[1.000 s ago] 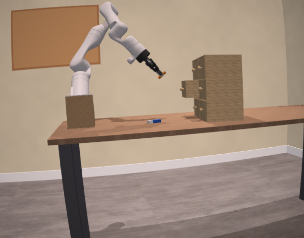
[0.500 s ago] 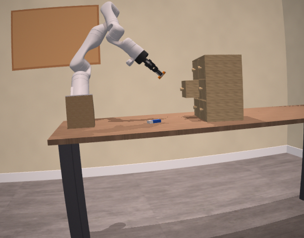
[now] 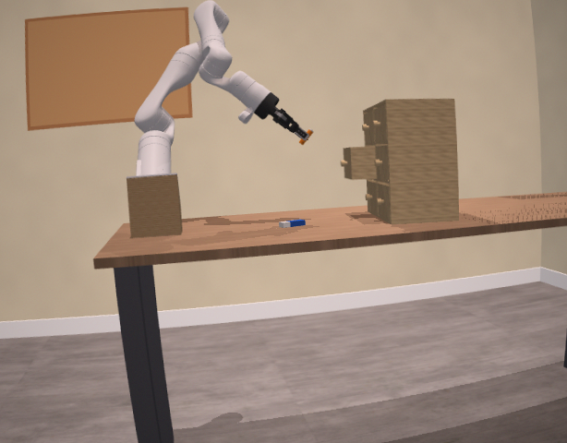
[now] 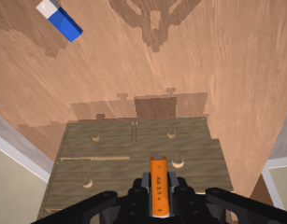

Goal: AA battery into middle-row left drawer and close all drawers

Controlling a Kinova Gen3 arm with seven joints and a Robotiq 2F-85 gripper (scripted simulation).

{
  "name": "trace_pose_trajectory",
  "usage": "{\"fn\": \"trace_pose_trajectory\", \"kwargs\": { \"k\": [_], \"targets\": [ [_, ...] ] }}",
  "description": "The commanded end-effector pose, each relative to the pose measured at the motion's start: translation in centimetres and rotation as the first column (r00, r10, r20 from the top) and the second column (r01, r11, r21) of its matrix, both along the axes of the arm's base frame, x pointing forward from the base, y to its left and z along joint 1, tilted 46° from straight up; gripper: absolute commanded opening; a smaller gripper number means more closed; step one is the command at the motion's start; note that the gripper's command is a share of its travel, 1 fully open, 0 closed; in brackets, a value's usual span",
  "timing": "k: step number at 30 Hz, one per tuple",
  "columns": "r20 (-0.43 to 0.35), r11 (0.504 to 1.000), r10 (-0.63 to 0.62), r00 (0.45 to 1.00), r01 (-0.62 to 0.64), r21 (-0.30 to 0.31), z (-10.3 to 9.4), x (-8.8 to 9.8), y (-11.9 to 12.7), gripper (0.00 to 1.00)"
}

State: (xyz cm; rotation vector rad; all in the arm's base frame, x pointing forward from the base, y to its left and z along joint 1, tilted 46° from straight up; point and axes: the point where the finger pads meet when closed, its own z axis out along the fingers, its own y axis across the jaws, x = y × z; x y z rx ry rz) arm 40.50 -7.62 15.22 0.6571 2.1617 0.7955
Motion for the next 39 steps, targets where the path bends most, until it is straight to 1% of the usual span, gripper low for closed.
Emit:
{"fn": "trace_pose_trajectory", "kwargs": {
  "k": [1,39],
  "targets": [
    [0.011,1.000,-0.002,1.000,0.002,0.000,0.04,0.00,0.20,0.09],
    [0.030,1.000,-0.021,0.999,0.021,-0.010,0.08,0.31,-0.06,0.09]
  ]
}}
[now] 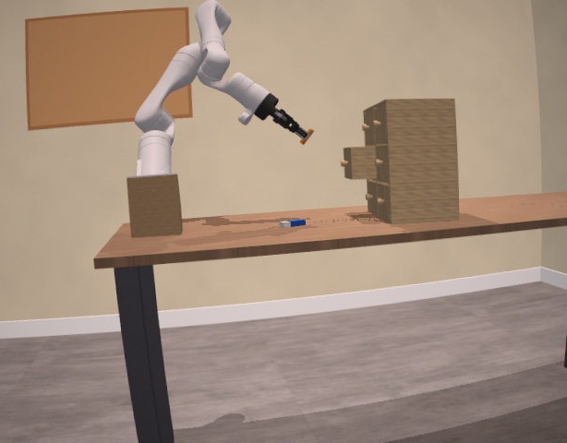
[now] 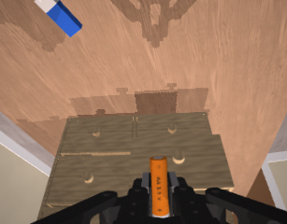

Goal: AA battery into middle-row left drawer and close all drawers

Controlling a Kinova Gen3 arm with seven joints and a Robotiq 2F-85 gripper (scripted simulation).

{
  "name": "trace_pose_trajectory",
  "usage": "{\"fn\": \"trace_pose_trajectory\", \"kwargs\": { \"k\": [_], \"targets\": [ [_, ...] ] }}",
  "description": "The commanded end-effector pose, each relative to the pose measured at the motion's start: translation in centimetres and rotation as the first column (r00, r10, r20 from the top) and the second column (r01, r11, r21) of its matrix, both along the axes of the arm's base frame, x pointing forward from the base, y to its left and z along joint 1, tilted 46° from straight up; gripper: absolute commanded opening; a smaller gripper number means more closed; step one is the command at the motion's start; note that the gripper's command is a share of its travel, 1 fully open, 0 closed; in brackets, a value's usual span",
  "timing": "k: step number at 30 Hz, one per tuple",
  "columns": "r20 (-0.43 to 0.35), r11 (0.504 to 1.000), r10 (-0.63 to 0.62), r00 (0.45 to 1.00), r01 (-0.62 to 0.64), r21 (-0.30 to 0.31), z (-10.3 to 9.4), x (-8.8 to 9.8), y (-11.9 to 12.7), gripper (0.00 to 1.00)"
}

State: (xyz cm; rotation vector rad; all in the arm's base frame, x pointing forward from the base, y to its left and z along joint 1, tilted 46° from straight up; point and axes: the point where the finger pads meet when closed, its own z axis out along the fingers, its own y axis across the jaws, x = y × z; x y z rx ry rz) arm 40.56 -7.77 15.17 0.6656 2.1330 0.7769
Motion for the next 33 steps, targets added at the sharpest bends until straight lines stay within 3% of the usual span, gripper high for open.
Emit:
{"fn": "trace_pose_trajectory", "kwargs": {
  "k": [1,13,23,33],
  "targets": [
    [0.009,1.000,0.003,1.000,-0.003,-0.002,0.1,0.3,0.1,0.09],
    [0.008,1.000,0.003,1.000,-0.003,-0.001,0.0,2.0,-0.2,0.09],
    [0.009,1.000,0.002,1.000,-0.002,-0.001,-0.3,4.5,-0.7,0.09],
    [0.009,1.000,0.002,1.000,-0.002,-0.001,-0.6,8.5,-1.5,0.09]
  ]
}}
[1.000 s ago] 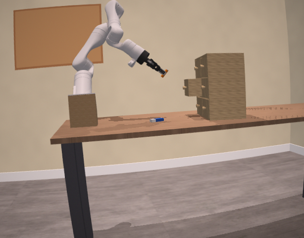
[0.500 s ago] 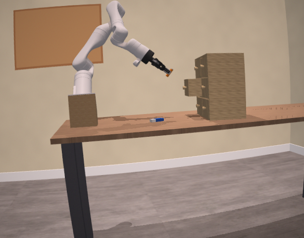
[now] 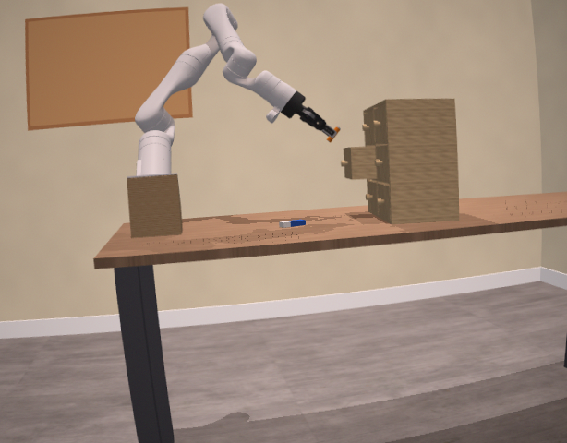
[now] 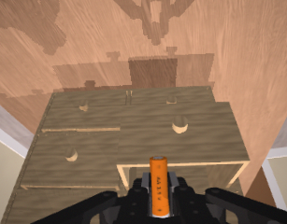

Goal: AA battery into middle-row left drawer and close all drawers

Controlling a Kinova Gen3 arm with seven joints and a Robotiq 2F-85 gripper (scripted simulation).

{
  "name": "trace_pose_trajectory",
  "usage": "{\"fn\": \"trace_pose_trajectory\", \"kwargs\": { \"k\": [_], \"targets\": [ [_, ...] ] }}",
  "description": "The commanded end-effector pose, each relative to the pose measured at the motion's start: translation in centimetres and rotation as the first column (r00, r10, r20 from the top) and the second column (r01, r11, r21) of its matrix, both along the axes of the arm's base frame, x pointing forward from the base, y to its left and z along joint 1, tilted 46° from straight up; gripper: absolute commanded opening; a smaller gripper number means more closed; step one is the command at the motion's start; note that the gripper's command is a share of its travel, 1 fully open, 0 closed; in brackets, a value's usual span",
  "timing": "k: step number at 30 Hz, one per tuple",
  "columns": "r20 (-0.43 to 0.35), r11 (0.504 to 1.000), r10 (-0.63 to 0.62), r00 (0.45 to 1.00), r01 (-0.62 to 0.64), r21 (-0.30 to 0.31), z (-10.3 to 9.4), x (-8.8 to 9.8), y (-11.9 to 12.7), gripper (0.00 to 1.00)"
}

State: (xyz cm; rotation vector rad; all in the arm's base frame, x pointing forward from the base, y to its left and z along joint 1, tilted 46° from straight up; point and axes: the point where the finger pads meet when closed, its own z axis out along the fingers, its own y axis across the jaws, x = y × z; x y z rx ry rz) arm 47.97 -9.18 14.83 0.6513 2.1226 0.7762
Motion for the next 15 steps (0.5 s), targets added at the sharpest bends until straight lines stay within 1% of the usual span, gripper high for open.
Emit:
{"fn": "trace_pose_trajectory", "kwargs": {
  "k": [1,5,7,15],
  "targets": [
    [-0.006,1.000,-0.002,1.000,0.002,0.004,-0.3,1.5,-0.1,0.09],
    [-0.006,1.000,-0.002,1.000,0.002,0.005,-0.5,3.0,-0.4,0.09],
    [-0.006,1.000,-0.002,1.000,0.002,0.005,-0.5,3.0,-0.4,0.09],
    [-0.006,1.000,-0.003,1.000,0.003,0.005,-0.7,5.6,-0.9,0.09]
  ]
}}
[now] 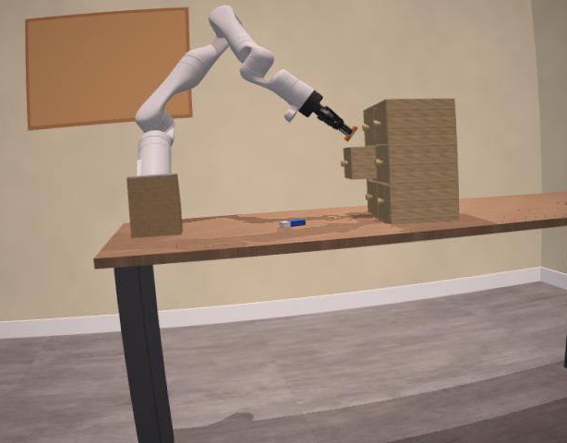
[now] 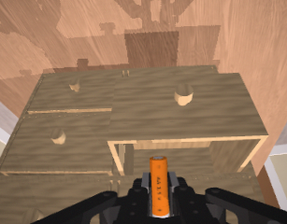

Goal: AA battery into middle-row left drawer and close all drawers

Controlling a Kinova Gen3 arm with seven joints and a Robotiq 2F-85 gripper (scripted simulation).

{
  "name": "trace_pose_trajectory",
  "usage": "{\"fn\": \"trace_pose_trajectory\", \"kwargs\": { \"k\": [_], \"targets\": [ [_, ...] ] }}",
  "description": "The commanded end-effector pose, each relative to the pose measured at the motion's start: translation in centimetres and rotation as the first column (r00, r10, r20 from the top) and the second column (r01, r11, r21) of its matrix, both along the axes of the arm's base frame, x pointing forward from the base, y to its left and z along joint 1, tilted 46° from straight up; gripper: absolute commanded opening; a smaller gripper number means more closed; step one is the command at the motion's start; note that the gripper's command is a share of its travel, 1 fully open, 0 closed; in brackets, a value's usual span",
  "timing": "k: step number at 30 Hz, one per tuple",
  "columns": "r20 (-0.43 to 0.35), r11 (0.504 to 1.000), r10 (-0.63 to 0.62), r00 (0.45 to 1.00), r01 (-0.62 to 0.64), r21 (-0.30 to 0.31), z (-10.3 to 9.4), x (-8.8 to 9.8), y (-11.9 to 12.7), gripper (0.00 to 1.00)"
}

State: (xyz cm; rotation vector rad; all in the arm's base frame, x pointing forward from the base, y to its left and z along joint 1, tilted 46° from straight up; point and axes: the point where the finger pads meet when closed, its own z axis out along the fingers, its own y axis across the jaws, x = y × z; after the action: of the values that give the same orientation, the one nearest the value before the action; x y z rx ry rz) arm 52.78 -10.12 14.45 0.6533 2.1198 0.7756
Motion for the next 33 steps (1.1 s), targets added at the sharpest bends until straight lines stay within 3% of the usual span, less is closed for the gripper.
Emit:
{"fn": "trace_pose_trajectory", "kwargs": {
  "k": [1,14,33],
  "targets": [
    [-0.007,1.000,0.000,1.000,0.000,0.004,-0.3,1.0,0.0,0.09],
    [-0.007,1.000,0.000,1.000,0.000,0.004,-0.5,2.7,-0.3,0.09],
    [-0.007,1.000,0.000,1.000,0.000,0.004,-0.5,2.9,-0.4,0.09]
  ]
}}
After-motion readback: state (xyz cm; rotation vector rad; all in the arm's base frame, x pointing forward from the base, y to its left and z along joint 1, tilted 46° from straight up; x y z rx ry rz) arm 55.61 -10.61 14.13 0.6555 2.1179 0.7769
